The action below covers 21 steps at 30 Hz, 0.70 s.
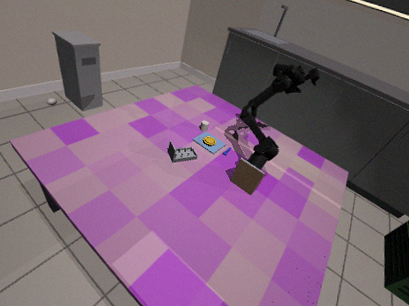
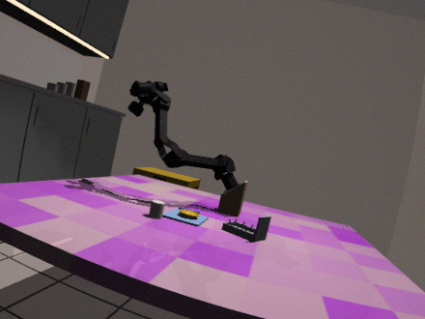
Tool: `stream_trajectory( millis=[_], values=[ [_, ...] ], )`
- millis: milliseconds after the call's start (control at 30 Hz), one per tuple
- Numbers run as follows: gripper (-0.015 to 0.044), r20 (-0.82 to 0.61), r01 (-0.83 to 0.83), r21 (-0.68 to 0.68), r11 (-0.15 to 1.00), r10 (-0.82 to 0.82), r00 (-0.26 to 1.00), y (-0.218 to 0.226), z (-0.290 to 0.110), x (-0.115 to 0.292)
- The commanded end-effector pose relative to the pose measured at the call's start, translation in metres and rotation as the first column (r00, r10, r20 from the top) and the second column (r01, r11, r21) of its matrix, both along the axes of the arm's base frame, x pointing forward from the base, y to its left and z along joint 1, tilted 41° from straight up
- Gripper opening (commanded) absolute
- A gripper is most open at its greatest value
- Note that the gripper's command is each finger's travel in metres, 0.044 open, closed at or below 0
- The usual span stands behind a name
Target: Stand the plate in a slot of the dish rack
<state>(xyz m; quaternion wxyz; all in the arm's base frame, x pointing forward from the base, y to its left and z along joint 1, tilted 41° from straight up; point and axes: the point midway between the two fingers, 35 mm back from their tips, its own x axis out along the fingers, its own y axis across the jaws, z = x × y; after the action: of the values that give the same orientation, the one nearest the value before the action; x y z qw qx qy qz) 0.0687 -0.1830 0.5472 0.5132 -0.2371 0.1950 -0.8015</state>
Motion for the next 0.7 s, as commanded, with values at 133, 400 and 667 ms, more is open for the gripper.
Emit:
stream_trajectory(
  millis=[133,400,667],
  values=[
    [0.04,0.026,0.131,-0.126,0.983,-0.129,0.991,0.018,0.016,-0.056],
    [0.04,0.096,0.302,-0.249,0.92,-0.287,0.953,0.046,0.026,-0.11],
    [0.04,0.198,0.485,-0.353,0.8,-0.443,0.874,0.094,0.034,-0.166]
  ],
)
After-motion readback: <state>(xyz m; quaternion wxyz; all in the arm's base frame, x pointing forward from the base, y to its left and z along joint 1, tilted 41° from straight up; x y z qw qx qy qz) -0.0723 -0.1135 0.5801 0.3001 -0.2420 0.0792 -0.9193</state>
